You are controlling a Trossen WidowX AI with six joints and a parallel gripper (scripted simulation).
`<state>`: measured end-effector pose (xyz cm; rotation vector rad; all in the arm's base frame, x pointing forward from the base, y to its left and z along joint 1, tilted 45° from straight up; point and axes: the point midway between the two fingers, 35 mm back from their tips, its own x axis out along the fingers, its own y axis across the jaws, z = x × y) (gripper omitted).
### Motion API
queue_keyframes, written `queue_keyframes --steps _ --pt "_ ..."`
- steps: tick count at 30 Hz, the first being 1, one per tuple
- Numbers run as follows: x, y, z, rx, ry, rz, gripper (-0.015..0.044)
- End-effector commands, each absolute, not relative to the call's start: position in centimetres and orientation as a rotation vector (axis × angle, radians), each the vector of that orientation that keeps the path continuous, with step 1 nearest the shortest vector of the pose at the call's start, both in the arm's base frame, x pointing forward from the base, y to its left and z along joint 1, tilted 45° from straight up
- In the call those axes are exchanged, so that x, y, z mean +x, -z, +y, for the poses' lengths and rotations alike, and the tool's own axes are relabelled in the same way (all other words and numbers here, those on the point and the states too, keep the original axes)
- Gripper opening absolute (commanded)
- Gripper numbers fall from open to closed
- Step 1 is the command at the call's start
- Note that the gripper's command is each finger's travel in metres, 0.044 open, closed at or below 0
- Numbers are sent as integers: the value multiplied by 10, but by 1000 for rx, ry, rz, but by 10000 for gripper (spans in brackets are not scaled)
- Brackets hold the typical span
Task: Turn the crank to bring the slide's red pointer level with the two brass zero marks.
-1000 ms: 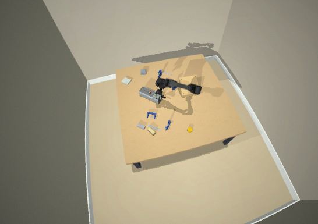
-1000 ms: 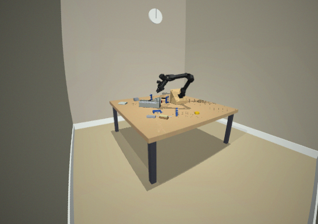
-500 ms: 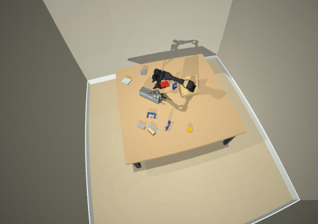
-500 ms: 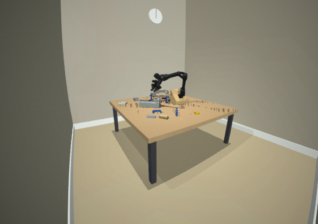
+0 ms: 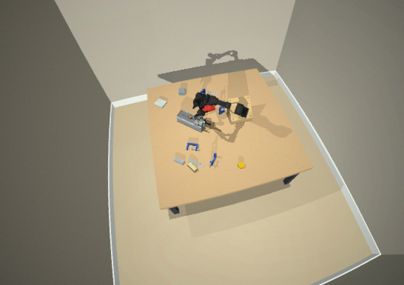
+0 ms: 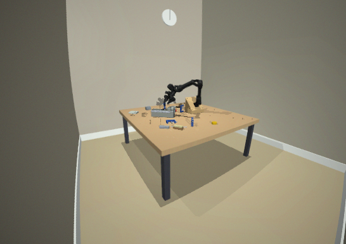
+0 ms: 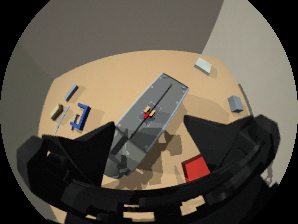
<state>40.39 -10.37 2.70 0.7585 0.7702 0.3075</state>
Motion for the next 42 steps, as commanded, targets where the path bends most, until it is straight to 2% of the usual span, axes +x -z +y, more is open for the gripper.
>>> queue_keyframes --steps 1,13,24,42 --pt "402 -24 -102 765 -302 776 440" --pt "402 -24 -103 764 -302 776 440" --pt "402 -62 -137 759 -303 774 440" --pt "370 -118 -72 934 100 976 440"
